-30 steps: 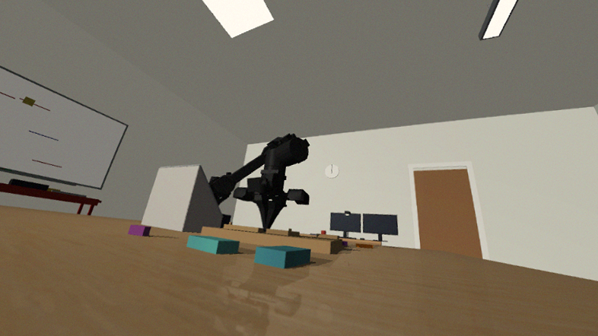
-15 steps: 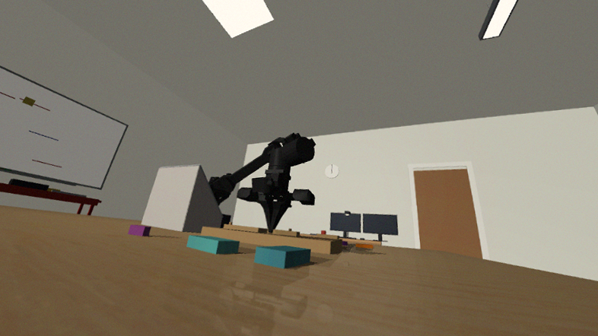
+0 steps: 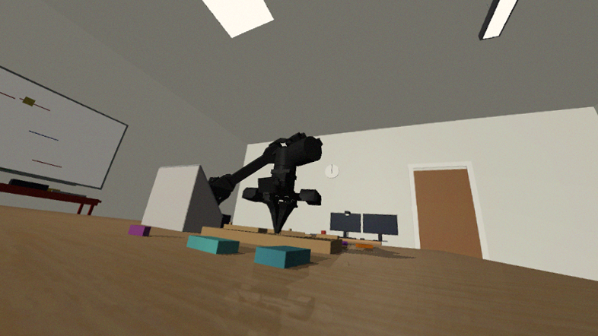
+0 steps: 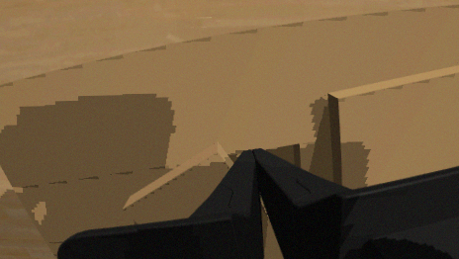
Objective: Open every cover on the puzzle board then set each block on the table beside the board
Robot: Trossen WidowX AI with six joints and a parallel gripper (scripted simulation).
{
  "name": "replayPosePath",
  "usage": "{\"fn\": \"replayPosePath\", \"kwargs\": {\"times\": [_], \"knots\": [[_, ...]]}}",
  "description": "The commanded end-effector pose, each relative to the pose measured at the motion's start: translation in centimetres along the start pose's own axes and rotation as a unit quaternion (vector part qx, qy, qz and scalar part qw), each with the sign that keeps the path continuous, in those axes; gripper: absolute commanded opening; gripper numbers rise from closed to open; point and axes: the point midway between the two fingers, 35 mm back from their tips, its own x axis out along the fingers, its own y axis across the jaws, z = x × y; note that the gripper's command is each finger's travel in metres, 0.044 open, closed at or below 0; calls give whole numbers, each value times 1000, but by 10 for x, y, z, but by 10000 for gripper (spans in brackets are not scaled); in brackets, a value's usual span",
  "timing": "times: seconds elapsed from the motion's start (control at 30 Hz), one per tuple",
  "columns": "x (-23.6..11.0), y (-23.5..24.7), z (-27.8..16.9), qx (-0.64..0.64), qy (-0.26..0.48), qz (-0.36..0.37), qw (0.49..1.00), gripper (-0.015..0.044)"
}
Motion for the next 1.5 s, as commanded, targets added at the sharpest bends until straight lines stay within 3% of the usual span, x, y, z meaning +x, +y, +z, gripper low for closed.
{"fn": "replayPosePath", "kwargs": {"times": [0.0, 1.47], "knots": [[1, 5, -1, 3, 3, 0, 1000, 0], [1, 50, -16, 2, 3, 1, 1000, 0]]}}
